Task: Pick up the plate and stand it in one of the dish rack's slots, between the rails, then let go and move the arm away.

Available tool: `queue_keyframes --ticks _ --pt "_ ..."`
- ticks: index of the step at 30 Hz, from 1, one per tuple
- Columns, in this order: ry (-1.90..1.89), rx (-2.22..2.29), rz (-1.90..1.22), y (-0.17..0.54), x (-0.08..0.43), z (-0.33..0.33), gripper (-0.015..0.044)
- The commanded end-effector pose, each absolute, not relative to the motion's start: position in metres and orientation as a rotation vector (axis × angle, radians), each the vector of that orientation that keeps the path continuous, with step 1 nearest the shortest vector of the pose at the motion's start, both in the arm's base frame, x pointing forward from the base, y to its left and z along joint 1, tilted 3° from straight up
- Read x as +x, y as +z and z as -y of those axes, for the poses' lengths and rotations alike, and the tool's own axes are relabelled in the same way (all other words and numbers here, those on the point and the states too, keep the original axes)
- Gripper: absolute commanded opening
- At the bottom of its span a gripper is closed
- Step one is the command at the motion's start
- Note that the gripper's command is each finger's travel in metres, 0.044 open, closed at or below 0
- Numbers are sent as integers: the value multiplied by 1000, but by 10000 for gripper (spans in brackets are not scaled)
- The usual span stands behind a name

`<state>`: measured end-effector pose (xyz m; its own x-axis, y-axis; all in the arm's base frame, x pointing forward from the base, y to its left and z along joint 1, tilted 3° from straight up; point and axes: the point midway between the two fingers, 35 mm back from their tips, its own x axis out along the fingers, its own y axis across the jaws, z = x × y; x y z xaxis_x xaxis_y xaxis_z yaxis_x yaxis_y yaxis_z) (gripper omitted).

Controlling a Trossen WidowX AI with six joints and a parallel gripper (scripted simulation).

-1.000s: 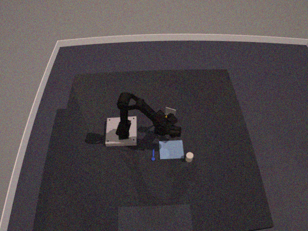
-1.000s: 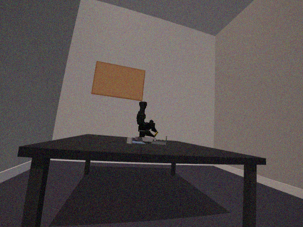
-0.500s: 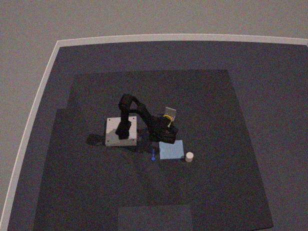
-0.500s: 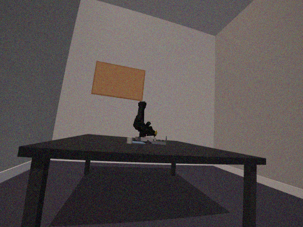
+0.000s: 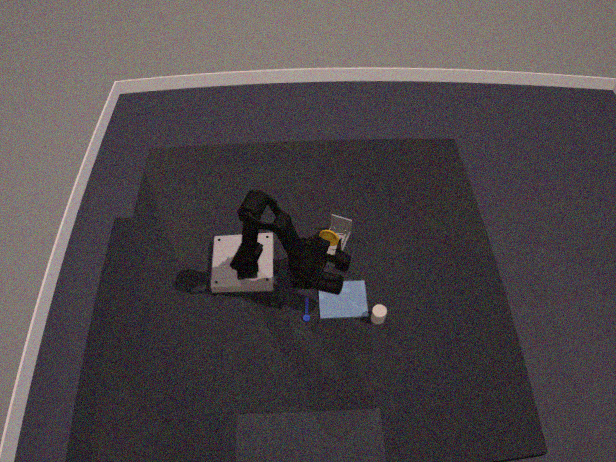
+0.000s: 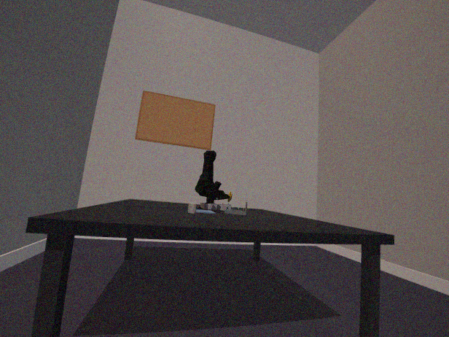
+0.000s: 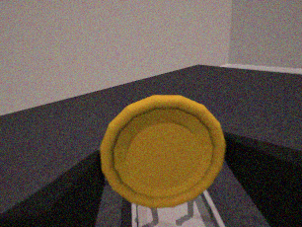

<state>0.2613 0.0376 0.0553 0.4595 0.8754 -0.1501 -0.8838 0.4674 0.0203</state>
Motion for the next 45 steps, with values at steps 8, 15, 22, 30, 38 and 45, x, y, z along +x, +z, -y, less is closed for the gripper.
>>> queue_keyframes --ticks 8,15,22,30,38,45 --pt "1086 -65 -138 47 263 -40 0" --pt "1086 -68 -139 36 267 -43 0" --pt "1085 -71 -135 27 269 -46 0" --pt "1086 -77 -130 7 270 -46 0" --pt "1087 -67 -138 6 269 -47 0" --pt "1087 -67 -138 6 269 -47 0"
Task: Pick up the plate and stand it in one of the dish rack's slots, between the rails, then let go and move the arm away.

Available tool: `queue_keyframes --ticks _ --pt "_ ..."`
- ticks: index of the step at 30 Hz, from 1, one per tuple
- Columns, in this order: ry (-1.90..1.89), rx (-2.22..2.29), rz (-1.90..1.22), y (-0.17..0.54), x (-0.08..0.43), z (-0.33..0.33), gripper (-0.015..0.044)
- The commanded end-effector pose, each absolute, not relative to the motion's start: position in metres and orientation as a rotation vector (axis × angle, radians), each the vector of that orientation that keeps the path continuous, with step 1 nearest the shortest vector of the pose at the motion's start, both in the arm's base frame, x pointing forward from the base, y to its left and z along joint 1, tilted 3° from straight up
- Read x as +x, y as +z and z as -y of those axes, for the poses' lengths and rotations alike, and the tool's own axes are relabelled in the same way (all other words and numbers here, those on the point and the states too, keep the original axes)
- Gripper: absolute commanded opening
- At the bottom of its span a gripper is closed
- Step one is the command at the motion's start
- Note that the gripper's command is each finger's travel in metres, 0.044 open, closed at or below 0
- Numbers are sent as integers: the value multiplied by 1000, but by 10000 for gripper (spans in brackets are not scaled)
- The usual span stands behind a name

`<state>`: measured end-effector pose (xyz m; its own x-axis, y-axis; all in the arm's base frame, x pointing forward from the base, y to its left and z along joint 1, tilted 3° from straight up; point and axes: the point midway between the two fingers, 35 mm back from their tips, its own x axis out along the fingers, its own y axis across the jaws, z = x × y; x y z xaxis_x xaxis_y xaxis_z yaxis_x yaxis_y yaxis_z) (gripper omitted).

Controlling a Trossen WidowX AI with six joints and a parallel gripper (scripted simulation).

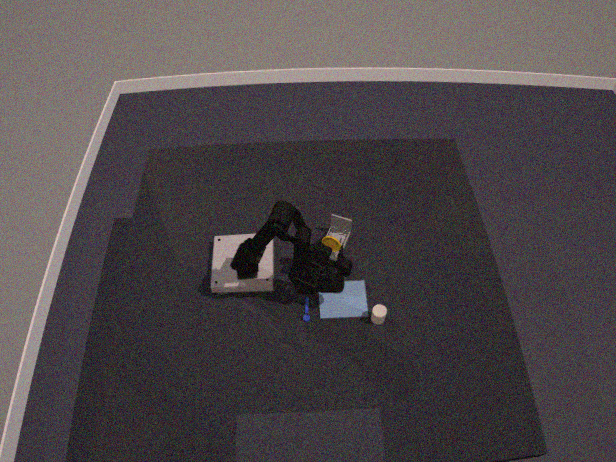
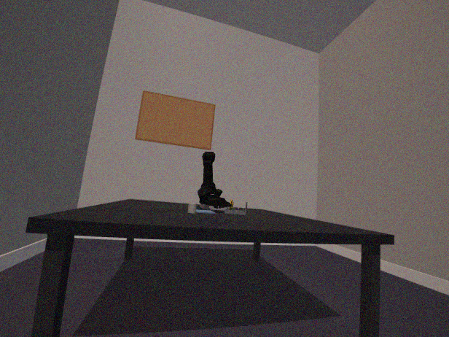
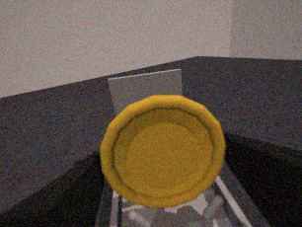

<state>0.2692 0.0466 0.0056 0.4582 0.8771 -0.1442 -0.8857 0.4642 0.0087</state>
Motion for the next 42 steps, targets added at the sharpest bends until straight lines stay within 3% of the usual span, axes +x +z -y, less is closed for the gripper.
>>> queue_keyframes --ticks 1,16,25,36,42 --pt "1087 -67 -138 6 269 -47 0" --pt "1087 -71 -135 6 269 -47 394" --pt "1088 -71 -134 11 271 -46 400" --pt "1108 -73 -126 118 283 -47 400" --pt "1109 -73 -126 124 283 -48 400"
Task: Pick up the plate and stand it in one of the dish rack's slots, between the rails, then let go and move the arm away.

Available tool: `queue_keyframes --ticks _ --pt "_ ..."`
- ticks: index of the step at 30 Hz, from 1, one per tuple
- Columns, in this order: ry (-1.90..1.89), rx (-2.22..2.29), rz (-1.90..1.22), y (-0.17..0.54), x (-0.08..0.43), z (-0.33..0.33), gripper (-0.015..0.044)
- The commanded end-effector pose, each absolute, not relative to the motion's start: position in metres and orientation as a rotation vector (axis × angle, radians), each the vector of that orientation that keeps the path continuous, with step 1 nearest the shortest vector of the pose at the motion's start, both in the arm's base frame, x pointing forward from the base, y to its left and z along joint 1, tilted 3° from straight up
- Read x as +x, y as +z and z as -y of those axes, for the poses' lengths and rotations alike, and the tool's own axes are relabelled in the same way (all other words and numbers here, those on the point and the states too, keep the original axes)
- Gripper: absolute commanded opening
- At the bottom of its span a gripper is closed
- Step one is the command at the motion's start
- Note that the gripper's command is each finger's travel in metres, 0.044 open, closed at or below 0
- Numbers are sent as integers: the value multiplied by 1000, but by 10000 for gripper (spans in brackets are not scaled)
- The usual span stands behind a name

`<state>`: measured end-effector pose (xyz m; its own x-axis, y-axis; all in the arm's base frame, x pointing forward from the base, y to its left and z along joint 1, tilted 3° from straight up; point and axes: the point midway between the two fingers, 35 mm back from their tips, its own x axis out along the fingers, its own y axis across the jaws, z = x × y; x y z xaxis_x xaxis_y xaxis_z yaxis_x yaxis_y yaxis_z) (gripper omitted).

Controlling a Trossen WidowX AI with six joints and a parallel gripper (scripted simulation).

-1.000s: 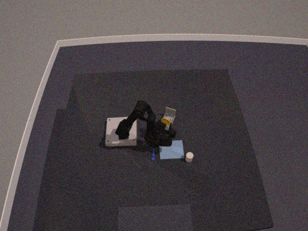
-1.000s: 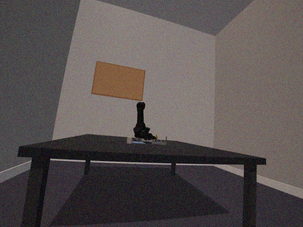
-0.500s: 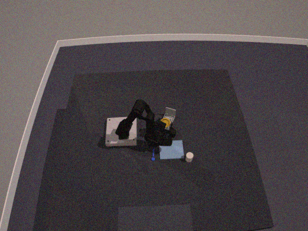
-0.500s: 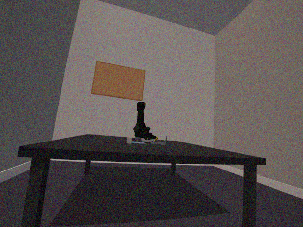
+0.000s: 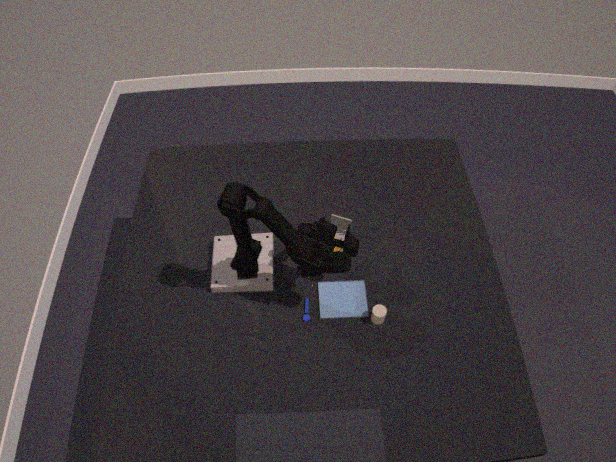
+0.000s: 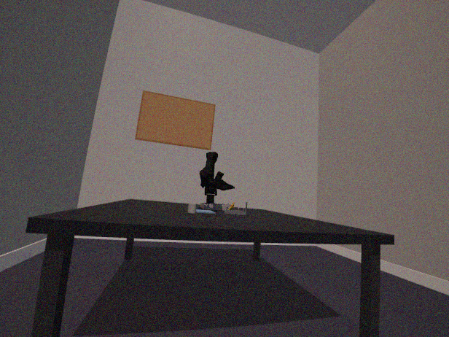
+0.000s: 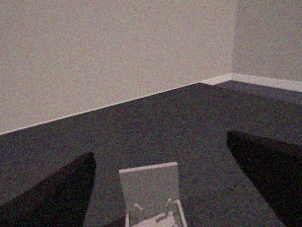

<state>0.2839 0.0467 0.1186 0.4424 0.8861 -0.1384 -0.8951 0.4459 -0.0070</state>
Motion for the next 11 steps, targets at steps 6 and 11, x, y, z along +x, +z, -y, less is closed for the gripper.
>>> queue_keyframes --ticks 6,11 --pt "1049 -44 -272 124 296 -40 400" --pt "974 -14 -432 125 306 -32 400"
